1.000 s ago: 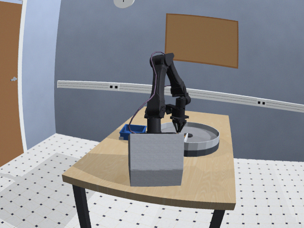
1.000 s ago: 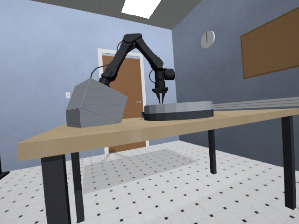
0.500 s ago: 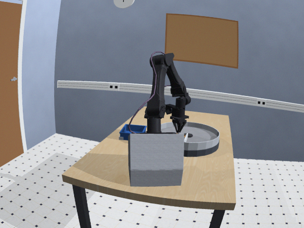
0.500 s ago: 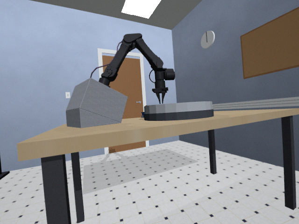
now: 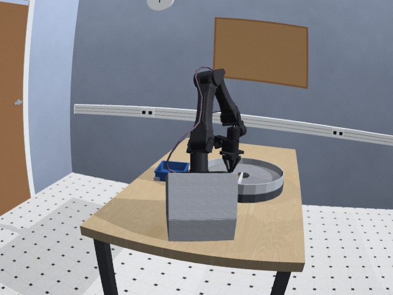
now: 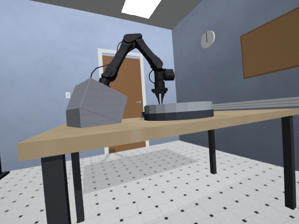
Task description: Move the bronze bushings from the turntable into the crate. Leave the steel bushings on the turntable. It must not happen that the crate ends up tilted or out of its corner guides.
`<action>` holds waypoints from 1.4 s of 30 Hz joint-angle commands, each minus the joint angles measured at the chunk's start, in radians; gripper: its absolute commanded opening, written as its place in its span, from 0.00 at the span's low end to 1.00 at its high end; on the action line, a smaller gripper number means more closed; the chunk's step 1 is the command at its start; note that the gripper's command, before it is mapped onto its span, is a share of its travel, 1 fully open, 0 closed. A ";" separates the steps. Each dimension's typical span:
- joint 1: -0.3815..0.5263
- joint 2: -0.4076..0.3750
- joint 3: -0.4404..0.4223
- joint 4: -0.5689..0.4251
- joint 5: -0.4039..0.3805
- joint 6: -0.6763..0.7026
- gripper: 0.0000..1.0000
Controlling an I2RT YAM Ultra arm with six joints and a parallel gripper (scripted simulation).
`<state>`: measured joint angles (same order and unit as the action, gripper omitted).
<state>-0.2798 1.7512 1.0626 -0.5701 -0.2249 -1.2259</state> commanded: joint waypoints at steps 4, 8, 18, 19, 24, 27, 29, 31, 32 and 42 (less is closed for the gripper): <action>-0.014 -0.029 0.002 0.000 -0.004 -0.006 0.15; -0.014 -0.029 0.002 0.000 -0.004 -0.006 0.15; -0.014 -0.029 0.002 0.000 -0.004 -0.006 0.15; -0.014 -0.029 0.002 0.000 -0.004 -0.006 0.15; -0.014 -0.029 0.002 0.000 -0.004 -0.006 0.15; -0.014 -0.029 0.003 -0.001 -0.004 -0.006 0.15; -0.014 -0.029 0.019 -0.009 -0.004 -0.006 0.15; -0.014 -0.029 0.027 -0.015 -0.004 -0.007 0.15; -0.014 -0.029 0.027 -0.015 -0.004 -0.007 0.15; -0.014 -0.028 0.033 -0.019 -0.004 -0.007 0.15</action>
